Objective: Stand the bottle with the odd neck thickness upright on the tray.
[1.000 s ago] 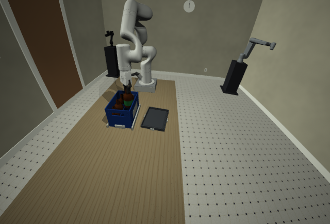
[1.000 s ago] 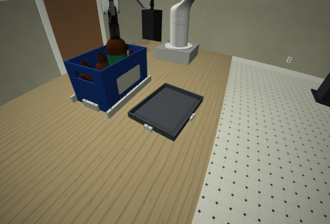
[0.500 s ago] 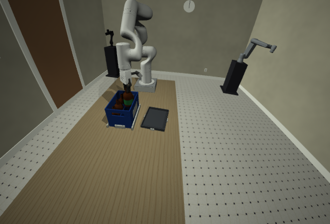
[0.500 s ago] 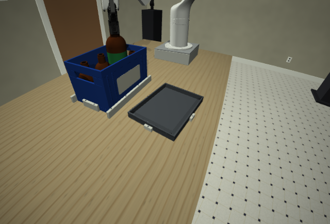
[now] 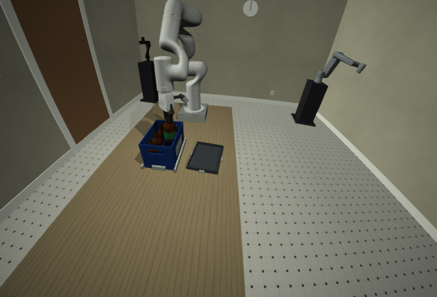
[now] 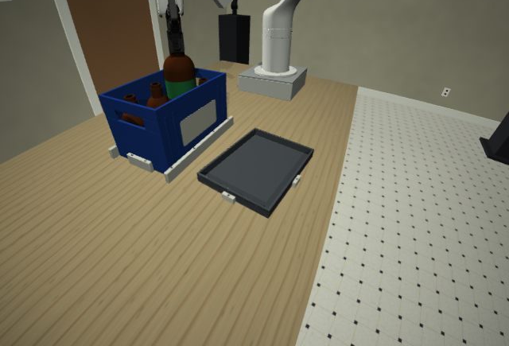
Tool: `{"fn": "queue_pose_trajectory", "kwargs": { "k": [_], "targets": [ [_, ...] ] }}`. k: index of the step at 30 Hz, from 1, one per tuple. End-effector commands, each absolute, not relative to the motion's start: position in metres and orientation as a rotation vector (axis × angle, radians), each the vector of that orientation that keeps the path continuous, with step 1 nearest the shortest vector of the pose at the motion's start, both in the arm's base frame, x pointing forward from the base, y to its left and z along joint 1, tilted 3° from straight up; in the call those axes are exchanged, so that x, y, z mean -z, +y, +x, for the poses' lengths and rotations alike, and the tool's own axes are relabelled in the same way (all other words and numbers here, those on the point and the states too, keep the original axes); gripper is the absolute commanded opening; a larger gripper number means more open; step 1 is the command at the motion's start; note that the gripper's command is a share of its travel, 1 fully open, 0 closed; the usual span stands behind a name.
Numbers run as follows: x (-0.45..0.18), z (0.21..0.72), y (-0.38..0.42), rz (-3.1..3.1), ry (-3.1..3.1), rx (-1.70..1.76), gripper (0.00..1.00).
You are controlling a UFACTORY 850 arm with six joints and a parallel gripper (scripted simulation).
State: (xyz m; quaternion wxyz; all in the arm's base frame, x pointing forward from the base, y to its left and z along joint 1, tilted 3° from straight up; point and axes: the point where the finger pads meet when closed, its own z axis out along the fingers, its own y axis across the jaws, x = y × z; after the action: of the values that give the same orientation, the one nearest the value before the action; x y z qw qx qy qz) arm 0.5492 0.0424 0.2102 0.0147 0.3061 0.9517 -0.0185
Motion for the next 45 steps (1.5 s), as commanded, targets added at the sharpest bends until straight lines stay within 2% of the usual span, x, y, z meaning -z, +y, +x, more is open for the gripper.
{"fn": "queue_pose_trajectory", "kwargs": {
  "k": [1, 45],
  "targets": [
    [-0.211, 0.55, 0.043, 0.952, 2.96, 0.056, 0.0],
    [-0.241, 0.549, 0.044, 0.952, 2.96, 0.056, 0.0]
  ]
}}
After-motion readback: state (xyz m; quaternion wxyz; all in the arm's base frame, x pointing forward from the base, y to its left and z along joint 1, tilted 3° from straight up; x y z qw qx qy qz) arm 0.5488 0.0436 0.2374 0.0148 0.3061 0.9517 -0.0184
